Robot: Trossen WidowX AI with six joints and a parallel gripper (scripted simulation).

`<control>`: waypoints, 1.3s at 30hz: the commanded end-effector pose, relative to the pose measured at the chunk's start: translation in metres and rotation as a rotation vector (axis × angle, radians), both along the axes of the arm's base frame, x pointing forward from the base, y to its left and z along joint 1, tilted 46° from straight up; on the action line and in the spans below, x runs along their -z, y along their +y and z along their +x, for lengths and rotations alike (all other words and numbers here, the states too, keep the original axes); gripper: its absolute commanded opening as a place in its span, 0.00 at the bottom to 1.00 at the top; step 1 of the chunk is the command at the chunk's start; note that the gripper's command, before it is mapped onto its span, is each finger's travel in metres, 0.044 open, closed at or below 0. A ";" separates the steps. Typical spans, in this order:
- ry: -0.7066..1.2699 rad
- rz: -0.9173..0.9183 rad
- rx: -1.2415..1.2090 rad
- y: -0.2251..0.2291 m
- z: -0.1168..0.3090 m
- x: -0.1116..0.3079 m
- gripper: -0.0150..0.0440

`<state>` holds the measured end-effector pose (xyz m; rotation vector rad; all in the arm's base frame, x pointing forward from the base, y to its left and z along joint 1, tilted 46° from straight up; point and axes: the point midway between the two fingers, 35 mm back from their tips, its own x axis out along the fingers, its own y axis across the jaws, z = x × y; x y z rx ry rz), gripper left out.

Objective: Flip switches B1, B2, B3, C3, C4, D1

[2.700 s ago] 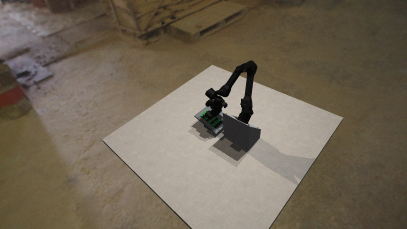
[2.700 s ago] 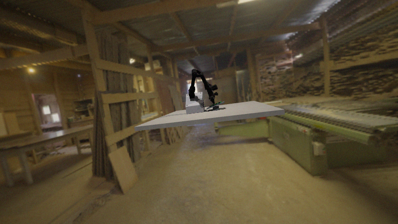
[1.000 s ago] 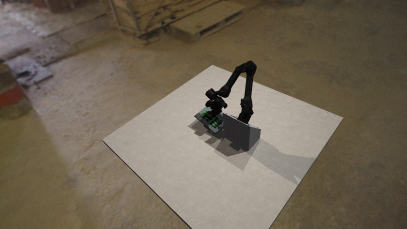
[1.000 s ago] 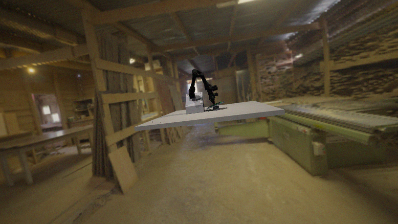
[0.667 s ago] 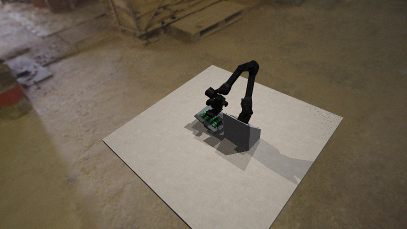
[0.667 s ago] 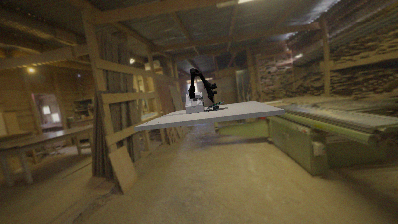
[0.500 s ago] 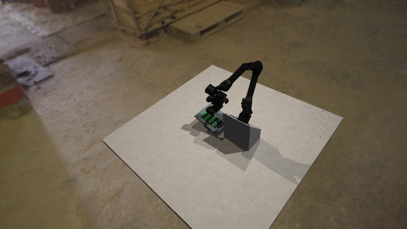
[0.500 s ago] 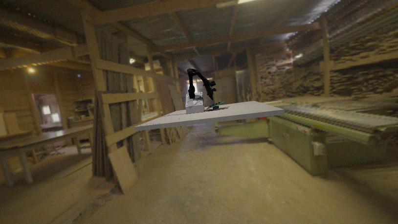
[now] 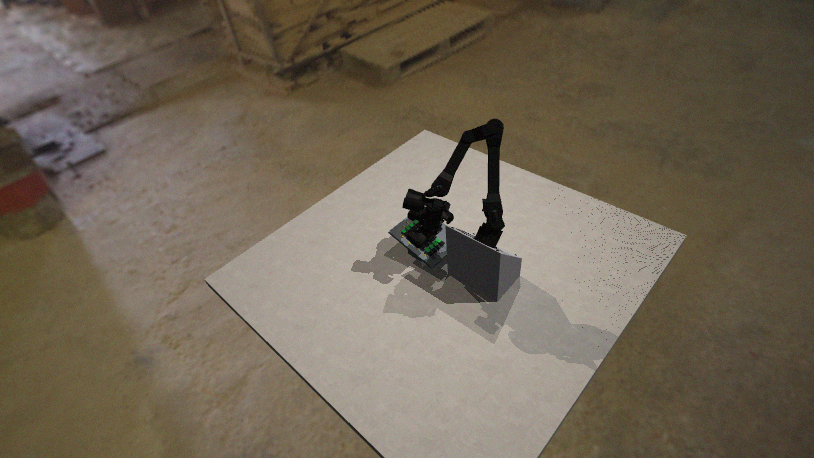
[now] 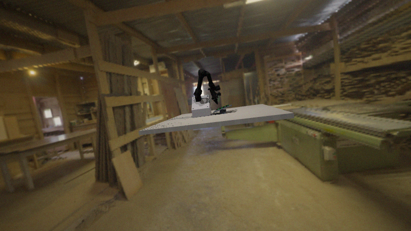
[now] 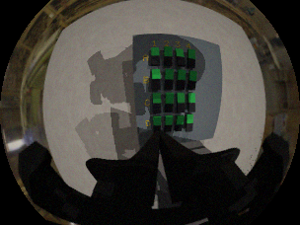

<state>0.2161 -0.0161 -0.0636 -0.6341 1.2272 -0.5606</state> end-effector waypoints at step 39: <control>0.022 -0.011 0.018 -0.037 0.008 0.033 0.25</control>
